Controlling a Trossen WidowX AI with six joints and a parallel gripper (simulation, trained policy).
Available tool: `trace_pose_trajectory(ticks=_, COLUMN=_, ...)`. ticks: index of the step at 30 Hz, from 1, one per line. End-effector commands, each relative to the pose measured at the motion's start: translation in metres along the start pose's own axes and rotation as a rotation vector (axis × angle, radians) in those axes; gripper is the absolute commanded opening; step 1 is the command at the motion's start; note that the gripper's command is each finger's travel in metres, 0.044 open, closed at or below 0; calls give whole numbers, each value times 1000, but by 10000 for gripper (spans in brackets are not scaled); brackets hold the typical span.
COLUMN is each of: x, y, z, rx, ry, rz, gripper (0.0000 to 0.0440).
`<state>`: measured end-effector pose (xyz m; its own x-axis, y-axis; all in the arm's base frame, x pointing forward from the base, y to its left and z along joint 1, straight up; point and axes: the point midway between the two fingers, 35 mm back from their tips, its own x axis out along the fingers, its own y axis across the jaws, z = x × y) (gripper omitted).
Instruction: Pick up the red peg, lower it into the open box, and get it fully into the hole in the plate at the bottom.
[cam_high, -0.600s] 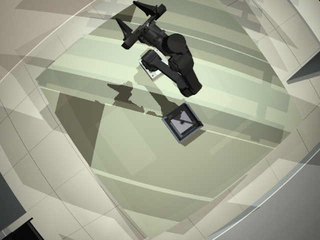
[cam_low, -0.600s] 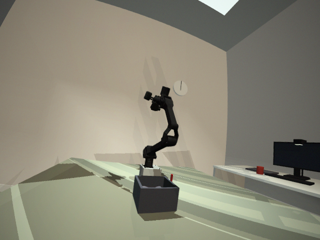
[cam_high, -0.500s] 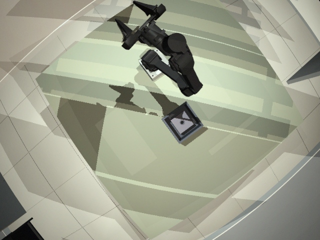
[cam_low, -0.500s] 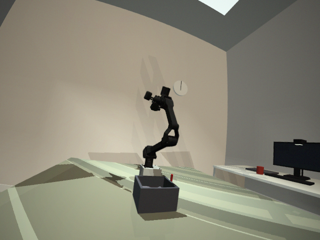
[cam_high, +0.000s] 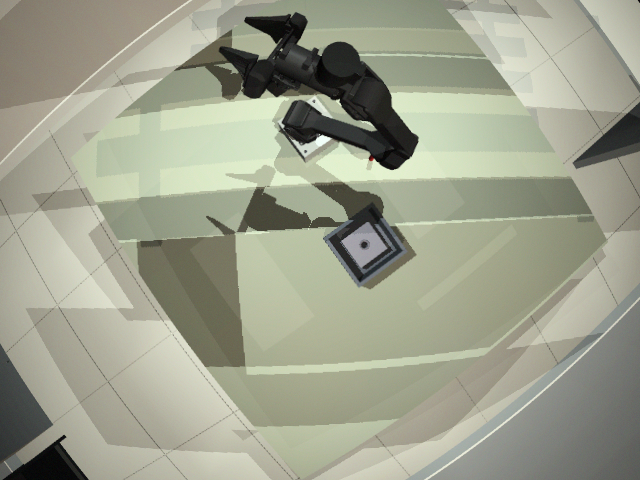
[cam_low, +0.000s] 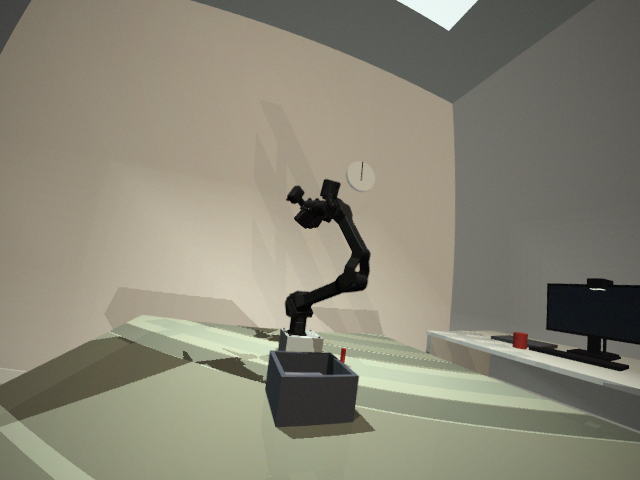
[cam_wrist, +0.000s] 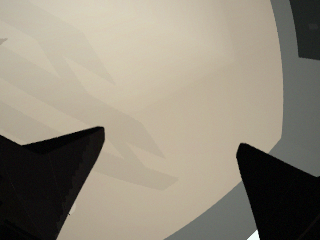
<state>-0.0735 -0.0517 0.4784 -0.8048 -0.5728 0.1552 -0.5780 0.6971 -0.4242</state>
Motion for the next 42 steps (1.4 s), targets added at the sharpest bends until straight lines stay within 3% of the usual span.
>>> trace_pose_trajectory(ticks=1, x=9, y=4, z=19, rx=106, ry=-97, rz=-15, gripper=440)
trace_pose_trajectory(ticks=23, x=19, y=-9, z=114, rx=607, ry=-626, rz=-14, gripper=440)
trace_pose_trajectory(ticks=42, x=-17, y=-29, z=193, rx=899, ry=-1089, rz=247, gripper=440)
